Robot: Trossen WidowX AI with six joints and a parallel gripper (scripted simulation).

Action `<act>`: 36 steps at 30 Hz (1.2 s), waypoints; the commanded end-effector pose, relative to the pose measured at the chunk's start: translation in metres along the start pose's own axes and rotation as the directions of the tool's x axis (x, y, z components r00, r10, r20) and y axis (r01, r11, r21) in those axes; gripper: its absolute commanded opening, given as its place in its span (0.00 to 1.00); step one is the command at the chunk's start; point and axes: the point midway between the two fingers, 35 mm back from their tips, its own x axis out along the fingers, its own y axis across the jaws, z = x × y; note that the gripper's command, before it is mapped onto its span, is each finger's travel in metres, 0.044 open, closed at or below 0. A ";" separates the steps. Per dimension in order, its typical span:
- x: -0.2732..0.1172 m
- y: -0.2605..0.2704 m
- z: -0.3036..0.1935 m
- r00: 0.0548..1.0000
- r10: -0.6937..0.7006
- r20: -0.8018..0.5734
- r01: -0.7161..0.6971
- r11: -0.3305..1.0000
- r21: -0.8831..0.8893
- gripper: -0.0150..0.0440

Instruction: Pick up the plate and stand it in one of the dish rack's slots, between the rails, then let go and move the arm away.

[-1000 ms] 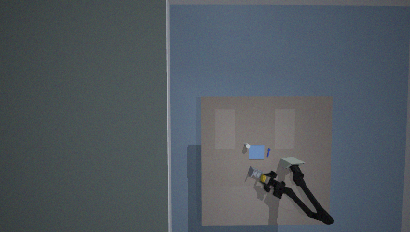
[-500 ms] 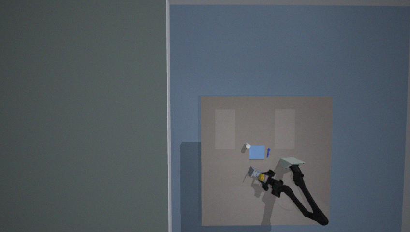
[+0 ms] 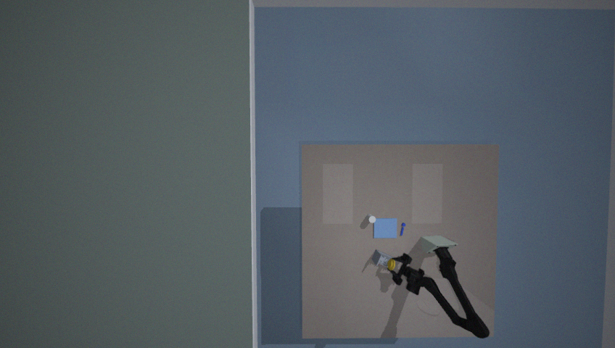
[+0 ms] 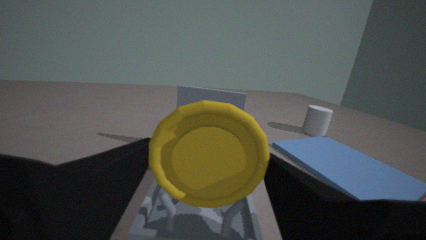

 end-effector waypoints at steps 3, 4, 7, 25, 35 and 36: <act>0.000 0.000 0.000 1.000 0.000 0.000 0.000 1.000 0.000 0.39; 0.000 0.000 0.000 1.000 0.000 0.000 0.000 1.000 0.000 0.43; 0.000 0.000 0.000 1.000 0.000 0.000 0.000 1.000 0.000 0.57; 0.001 0.001 0.005 1.000 -0.004 -0.002 0.004 1.000 0.000 0.93; 0.007 0.010 0.092 1.000 -0.012 0.000 0.012 1.000 -0.006 0.93; 0.006 0.010 0.103 1.000 -0.008 0.005 0.008 1.000 -0.009 0.93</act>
